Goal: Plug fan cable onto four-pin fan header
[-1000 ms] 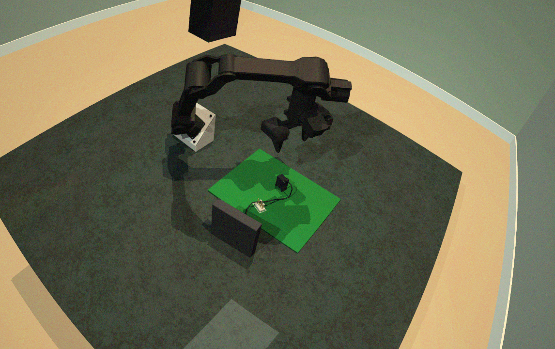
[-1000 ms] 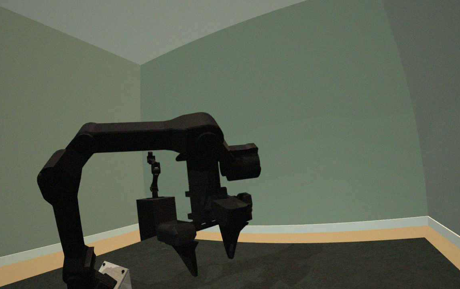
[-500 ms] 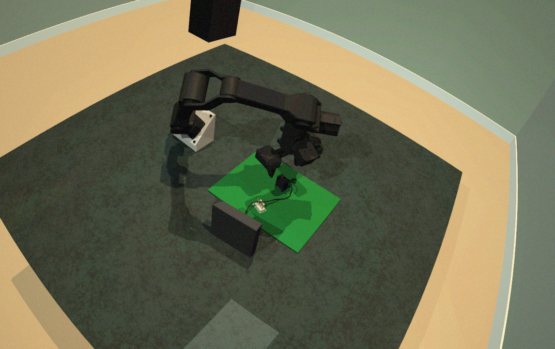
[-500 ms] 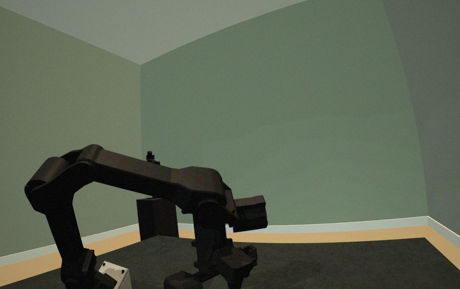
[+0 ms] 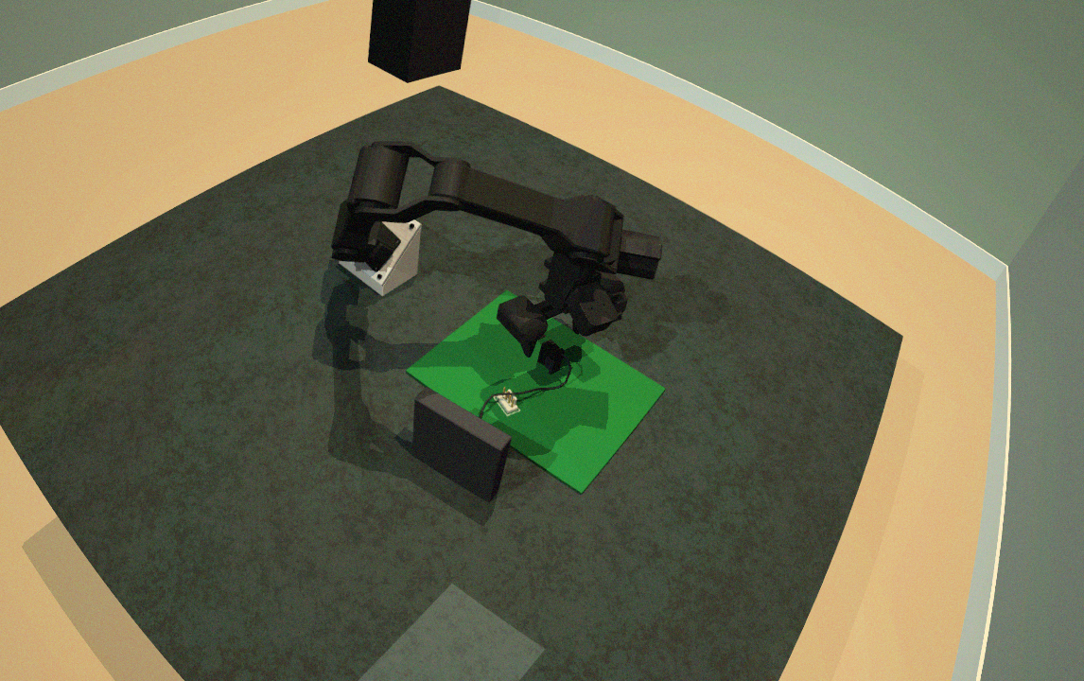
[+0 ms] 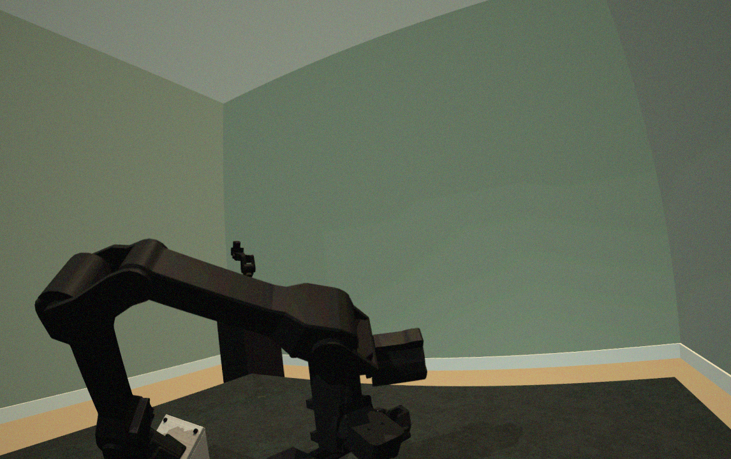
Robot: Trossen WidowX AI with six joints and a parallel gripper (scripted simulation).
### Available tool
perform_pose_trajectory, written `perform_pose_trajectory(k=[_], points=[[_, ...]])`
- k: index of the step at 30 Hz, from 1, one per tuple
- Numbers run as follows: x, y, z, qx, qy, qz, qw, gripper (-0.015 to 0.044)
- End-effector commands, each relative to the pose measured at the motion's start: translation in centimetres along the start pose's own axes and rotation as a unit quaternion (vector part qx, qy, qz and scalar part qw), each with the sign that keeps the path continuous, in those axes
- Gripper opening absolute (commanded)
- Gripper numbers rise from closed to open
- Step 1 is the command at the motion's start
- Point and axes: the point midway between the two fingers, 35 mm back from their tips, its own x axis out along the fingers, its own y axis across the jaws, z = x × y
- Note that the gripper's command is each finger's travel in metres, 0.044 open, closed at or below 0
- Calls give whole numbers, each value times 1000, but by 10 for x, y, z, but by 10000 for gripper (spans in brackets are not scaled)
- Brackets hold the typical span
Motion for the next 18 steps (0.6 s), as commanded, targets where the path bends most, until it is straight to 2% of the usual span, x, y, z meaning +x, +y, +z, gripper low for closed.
perform_pose_trajectory(k=[1, 18], points=[[9, -1, -1, -4, -1, -3, 1000, 440], [32, -2, -2, -4, -1, -4, 1000, 440]])
